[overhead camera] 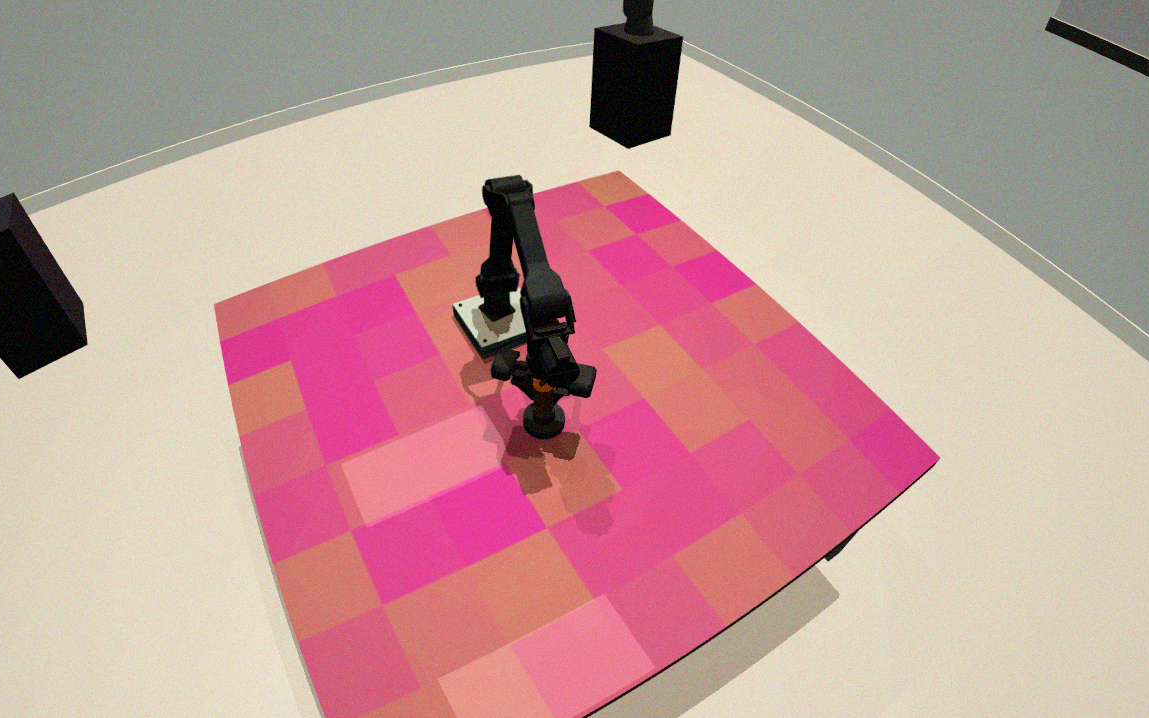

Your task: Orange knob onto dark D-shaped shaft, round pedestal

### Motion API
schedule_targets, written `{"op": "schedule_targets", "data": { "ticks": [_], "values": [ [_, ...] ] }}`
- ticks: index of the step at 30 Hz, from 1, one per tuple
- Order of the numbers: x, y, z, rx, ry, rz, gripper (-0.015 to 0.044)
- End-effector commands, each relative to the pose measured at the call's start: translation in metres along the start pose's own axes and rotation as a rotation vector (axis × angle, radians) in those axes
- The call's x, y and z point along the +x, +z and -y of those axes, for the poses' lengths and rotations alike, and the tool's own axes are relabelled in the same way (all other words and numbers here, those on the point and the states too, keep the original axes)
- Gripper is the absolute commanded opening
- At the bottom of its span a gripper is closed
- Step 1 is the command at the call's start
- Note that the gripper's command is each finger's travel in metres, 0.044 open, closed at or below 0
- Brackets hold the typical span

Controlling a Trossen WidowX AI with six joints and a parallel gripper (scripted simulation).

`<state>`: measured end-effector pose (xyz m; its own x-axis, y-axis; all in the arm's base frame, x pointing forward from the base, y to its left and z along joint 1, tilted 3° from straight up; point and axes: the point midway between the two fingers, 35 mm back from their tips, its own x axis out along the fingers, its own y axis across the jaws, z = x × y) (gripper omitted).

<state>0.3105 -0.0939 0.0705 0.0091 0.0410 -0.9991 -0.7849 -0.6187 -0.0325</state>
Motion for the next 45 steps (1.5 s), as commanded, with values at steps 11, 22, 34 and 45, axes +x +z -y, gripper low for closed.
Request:
{"op": "schedule_targets", "data": {
  "ticks": [11, 22, 34, 45],
  "values": [
    [0.003, -0.001, 0.0, -0.017, 0.0, -0.002, 0.0],
    [0.004, 0.0, 0.0, -0.01, 0.0, -0.002, 0.0],
    [0.011, 0.0, 0.0, -0.01, 0.0, -0.002, 0.0],
    [0.018, 0.0, 0.0, -0.01, 0.0, -0.002, 0.0]
  ]
}}
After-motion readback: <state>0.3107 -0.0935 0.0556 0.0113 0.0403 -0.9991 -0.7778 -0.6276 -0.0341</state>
